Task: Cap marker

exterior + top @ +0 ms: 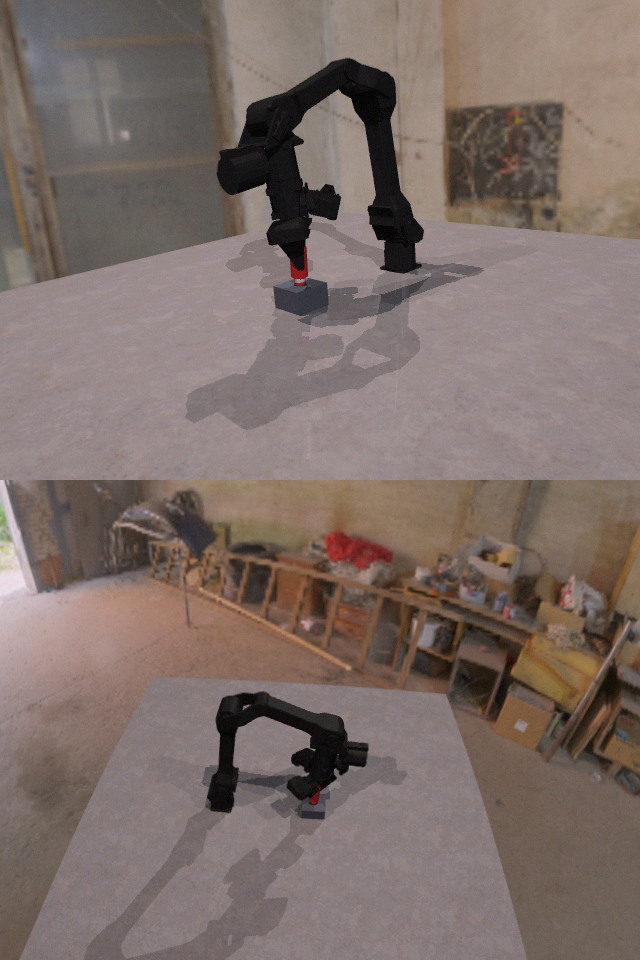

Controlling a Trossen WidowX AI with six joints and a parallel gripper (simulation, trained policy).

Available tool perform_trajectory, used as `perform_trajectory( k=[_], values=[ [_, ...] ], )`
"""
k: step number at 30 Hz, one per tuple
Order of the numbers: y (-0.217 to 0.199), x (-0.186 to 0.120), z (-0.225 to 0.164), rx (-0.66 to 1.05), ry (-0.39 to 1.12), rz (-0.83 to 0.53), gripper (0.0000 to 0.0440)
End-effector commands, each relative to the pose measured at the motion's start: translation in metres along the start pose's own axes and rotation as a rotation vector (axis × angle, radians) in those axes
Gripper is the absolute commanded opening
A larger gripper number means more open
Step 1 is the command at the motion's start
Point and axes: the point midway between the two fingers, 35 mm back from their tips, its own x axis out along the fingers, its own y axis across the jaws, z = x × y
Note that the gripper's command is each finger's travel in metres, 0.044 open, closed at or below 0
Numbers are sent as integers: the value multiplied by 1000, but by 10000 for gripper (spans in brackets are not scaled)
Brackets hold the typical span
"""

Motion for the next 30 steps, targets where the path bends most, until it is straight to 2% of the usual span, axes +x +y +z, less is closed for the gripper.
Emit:
perform_trajectory(
  k=[1, 30],
  values=[
    [5, 16, 4, -23, -32, 33, 42],
    [9, 28, -7, -137, 43, 25, 97]
  ],
)
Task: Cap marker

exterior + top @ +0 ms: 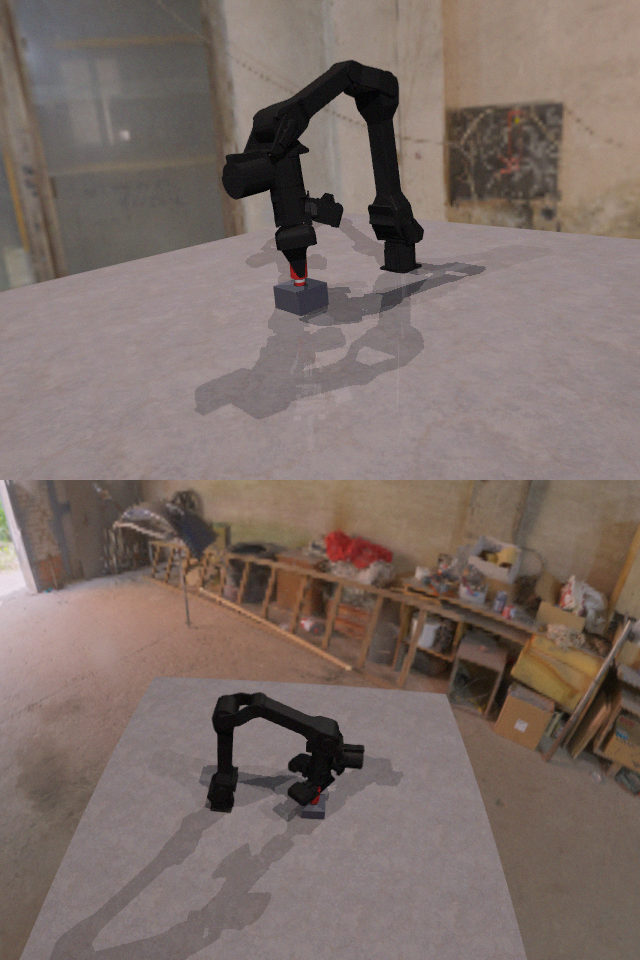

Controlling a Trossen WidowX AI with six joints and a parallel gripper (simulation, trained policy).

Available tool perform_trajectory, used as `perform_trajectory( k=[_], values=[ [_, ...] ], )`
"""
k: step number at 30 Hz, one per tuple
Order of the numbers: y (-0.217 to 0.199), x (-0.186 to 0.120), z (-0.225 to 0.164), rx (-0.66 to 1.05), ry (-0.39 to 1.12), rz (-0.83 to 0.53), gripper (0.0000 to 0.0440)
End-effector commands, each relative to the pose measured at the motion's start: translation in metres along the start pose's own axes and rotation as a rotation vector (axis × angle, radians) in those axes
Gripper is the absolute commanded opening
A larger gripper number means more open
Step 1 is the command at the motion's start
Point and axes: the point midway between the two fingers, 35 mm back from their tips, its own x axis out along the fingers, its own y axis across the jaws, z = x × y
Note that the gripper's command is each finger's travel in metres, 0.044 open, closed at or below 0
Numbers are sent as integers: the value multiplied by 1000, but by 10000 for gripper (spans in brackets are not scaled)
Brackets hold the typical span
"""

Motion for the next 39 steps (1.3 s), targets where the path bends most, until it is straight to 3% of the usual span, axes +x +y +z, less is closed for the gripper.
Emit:
perform_trajectory(
  k=[1, 26, 33, 39],
  values=[
    [9, 15, -3, -11, -4, 45, 99],
    [15, 16, -3, -102, 27, 43, 158],
    [18, 15, 7, -122, 2, 35, 237],
    [17, 11, 10, -133, 15, 12, 383]
  ],
)
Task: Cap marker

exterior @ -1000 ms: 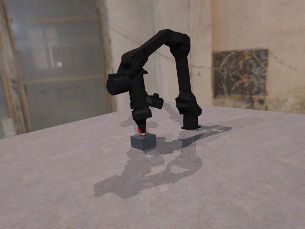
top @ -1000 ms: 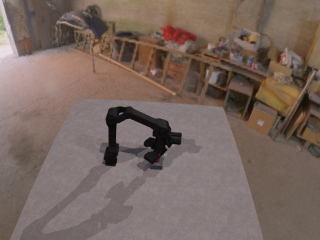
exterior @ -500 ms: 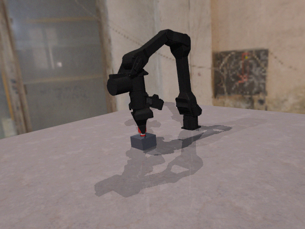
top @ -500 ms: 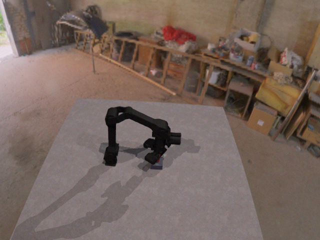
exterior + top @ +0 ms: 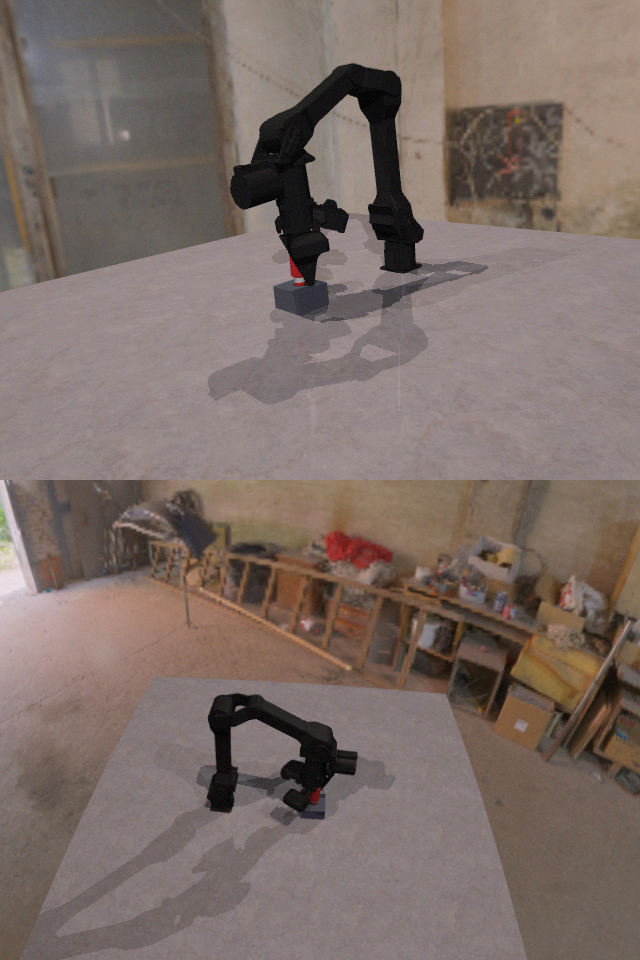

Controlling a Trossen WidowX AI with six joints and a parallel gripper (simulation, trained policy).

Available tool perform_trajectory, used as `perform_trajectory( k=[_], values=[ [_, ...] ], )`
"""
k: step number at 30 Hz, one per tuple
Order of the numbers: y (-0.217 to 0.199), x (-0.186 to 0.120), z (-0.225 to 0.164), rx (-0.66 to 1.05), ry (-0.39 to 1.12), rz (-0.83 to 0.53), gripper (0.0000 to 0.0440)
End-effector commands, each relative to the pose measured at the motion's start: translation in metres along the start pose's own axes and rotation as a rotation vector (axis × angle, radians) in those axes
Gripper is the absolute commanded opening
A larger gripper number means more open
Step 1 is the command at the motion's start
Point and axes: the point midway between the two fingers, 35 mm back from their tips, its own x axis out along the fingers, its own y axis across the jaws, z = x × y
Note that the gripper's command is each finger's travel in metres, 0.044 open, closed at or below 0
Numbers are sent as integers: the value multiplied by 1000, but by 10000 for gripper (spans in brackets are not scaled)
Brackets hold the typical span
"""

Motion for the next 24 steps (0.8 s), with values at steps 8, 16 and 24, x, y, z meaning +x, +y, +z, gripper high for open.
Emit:
perform_trajectory(
  k=[8, 16, 24],
  values=[
    [-3, -19, 0, -22, 72, -58, 440],
    [-4, -52, -1, -41, 126, -95, 440],
    [-3, -72, 0, -54, 165, -123, 440]
  ],
)
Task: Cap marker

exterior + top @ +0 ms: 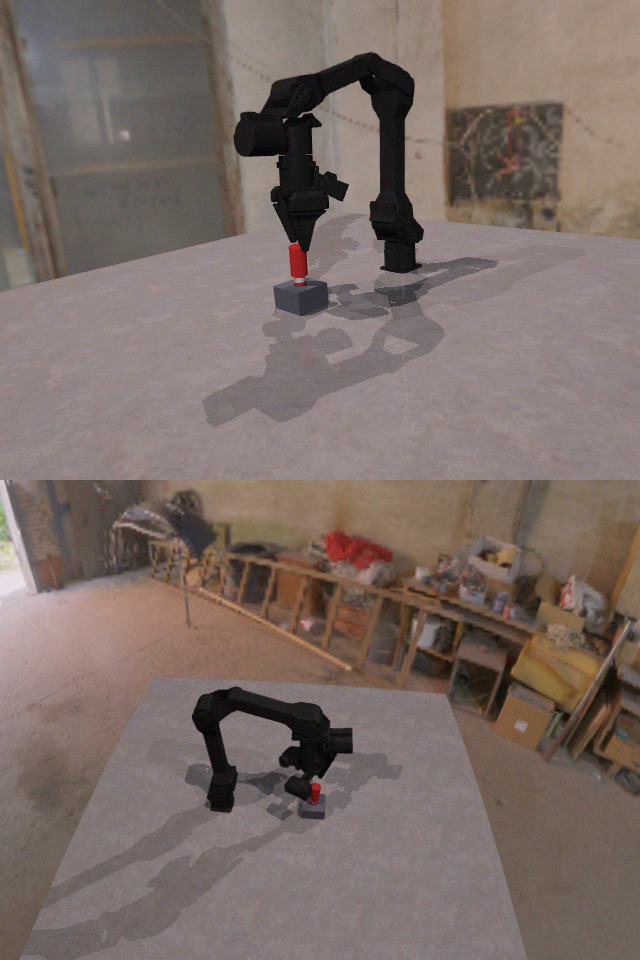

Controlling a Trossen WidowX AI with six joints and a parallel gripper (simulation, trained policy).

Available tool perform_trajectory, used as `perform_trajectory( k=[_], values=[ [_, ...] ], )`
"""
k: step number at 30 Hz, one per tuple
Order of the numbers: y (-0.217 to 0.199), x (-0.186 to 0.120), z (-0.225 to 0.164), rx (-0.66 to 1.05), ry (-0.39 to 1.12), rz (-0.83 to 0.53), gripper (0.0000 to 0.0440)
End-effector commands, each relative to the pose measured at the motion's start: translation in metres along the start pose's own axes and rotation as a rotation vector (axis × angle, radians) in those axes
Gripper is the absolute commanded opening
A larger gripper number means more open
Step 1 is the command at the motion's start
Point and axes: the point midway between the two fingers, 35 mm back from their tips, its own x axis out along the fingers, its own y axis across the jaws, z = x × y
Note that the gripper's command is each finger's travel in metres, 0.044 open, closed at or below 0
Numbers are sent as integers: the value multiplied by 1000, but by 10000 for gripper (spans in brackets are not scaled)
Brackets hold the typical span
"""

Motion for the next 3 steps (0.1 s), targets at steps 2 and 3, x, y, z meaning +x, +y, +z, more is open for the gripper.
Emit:
perform_trajectory(
  k=[2, 3],
  values=[
    [0, -14, 0, -4, 27, -21, 440],
    [0, -16, 0, -3, 30, -23, 440]
  ],
)
